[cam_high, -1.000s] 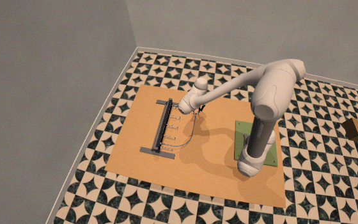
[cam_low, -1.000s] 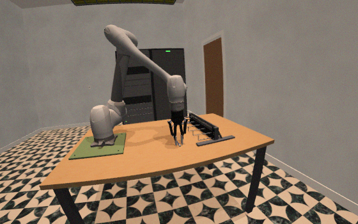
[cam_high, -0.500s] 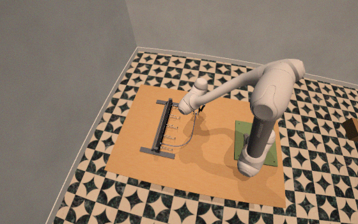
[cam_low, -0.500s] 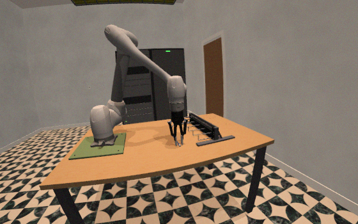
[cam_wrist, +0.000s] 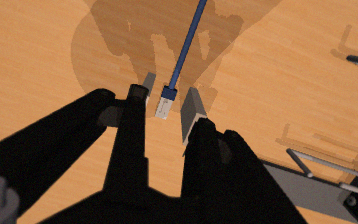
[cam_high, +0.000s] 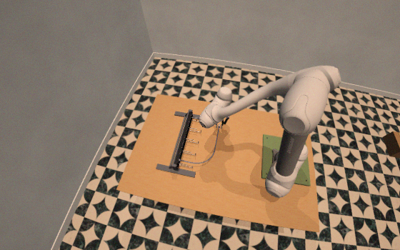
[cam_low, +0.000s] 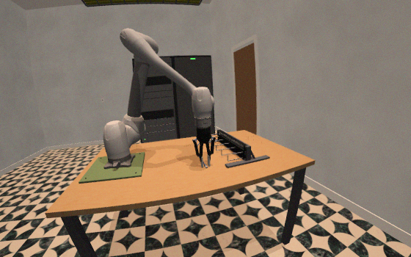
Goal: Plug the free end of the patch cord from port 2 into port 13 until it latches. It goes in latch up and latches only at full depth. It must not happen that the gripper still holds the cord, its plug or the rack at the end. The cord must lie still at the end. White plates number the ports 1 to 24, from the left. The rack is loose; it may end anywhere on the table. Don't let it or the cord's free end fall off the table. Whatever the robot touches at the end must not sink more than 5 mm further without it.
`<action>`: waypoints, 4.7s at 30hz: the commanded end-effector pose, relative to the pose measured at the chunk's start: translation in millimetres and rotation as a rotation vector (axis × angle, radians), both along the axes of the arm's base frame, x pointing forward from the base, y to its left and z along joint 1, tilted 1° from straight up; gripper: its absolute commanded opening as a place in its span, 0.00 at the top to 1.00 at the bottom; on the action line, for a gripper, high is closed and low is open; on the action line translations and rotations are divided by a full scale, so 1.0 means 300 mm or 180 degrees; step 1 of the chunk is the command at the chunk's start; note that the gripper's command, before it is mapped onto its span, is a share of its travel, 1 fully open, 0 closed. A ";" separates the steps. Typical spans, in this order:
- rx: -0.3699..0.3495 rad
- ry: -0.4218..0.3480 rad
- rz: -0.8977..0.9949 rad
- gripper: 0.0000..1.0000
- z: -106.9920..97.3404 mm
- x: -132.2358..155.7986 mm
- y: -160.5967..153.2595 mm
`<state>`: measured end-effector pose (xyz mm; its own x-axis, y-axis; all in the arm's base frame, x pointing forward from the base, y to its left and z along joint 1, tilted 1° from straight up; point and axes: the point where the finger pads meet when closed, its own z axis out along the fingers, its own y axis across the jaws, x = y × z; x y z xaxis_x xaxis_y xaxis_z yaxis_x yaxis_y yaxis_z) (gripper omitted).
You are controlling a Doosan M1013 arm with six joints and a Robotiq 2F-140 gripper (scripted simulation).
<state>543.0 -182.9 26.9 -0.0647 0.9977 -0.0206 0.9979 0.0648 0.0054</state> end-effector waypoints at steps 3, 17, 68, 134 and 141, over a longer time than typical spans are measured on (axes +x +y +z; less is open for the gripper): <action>0.0000 -0.0001 0.0000 0.78 0.000 0.000 0.000; 0.0000 -0.0001 0.0000 0.78 0.000 0.000 0.000; 0.0000 -0.0001 0.0000 1.00 0.000 0.000 0.000; 0.0000 -0.0001 0.0000 1.00 0.121 -0.001 0.003; 0.0000 -0.0001 0.0000 1.00 0.150 -0.001 0.003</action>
